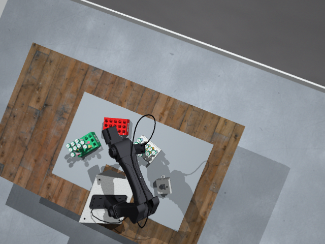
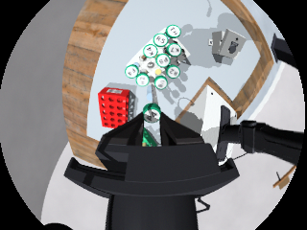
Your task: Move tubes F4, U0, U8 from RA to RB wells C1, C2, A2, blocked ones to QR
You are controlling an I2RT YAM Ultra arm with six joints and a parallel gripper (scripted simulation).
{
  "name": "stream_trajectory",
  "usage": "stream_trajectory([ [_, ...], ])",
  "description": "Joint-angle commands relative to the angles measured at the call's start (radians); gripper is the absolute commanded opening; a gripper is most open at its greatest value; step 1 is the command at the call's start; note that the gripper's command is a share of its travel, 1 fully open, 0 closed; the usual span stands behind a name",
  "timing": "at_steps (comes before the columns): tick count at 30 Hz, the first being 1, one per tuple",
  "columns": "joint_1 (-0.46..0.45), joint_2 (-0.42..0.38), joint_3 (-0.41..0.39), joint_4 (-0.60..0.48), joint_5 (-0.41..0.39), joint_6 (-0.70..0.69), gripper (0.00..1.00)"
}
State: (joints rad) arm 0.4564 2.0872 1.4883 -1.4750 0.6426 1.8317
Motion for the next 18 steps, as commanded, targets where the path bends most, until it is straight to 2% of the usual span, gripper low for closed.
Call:
stream_trajectory([
  [1,0.01,-0.001,0.023,-0.019,0.016,-0.008,0.0],
  [10,0.01,-0.001,0.023,-0.019,0.016,-0.008,0.0],
  [11,0.019,0.01,0.042,-0.03,0.026,-0.017,0.0],
  [18,-0.005,-0.023,0.044,-0.034,0.029,-0.023,0.0],
])
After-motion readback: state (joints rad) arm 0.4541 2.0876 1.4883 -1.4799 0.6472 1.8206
